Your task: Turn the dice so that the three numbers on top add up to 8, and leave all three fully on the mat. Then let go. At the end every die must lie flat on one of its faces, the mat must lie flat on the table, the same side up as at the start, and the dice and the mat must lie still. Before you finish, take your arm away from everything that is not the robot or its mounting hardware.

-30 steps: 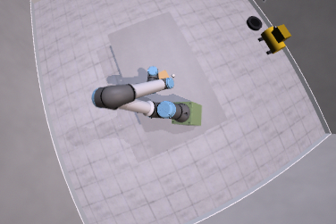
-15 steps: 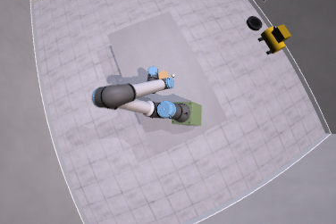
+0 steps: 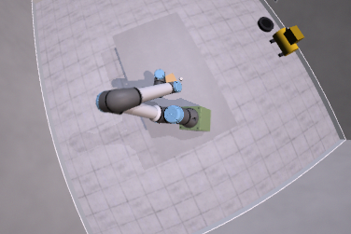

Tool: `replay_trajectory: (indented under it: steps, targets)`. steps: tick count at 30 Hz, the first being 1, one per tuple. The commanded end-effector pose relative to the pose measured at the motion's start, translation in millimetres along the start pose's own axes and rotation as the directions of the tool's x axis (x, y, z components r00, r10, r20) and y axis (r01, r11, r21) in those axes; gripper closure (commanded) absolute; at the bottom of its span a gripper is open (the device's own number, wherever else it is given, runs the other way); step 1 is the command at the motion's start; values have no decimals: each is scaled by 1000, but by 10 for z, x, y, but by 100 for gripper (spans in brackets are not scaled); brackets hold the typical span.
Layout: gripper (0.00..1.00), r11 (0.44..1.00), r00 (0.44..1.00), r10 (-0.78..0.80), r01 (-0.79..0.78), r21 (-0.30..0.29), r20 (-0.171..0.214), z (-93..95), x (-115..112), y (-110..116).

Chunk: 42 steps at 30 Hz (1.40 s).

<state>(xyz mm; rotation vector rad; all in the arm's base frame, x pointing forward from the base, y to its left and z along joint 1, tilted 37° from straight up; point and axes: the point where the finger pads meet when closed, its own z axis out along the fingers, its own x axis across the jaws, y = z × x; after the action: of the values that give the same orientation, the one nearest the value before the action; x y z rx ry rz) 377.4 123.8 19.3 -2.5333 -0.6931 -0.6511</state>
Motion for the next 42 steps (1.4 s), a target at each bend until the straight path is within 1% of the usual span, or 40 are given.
replay_trajectory:
  steps: [1,15,42]
  targets:
    - [21,1000,1000,0,0,-1,0,1,2,2]
    - [21,1000,1000,0,0,-1,0,73,2,3]
    - [21,1000,1000,0,0,-1,0,438,4,4]
